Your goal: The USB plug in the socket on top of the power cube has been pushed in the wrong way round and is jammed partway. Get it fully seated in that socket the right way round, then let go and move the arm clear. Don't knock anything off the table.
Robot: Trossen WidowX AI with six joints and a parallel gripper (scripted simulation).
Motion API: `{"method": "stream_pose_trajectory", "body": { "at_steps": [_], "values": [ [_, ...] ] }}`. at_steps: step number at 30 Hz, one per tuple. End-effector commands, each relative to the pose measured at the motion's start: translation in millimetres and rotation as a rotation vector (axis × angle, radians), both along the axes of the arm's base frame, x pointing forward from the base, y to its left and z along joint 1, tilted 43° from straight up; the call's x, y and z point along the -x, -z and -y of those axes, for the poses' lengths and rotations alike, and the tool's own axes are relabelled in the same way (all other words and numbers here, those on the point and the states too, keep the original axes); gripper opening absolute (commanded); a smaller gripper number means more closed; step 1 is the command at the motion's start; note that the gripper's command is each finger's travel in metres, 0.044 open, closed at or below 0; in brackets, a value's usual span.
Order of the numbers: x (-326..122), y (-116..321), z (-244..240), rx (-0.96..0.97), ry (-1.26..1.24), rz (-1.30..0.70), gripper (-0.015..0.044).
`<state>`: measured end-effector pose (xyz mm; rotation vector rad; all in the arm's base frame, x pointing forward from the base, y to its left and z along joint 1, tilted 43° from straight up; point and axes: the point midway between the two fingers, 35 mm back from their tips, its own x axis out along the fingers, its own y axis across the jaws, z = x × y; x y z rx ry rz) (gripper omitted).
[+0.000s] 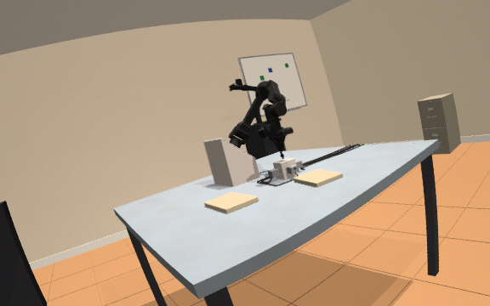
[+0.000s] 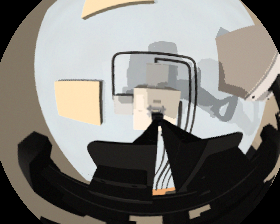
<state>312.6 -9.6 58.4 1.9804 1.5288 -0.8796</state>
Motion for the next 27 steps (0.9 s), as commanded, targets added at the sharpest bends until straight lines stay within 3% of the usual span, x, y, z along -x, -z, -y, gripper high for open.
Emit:
{"method": "stream_pose_trajectory", "body": {
  "at_steps": [1, 27],
  "values": [
    [-1.6, -3.9, 2.9, 0.007, -0.005, 0.010, 0.0000],
    [1.6, -10.5, 9.4, 0.013, -0.047, 0.044, 0.0000]
  ]
}}
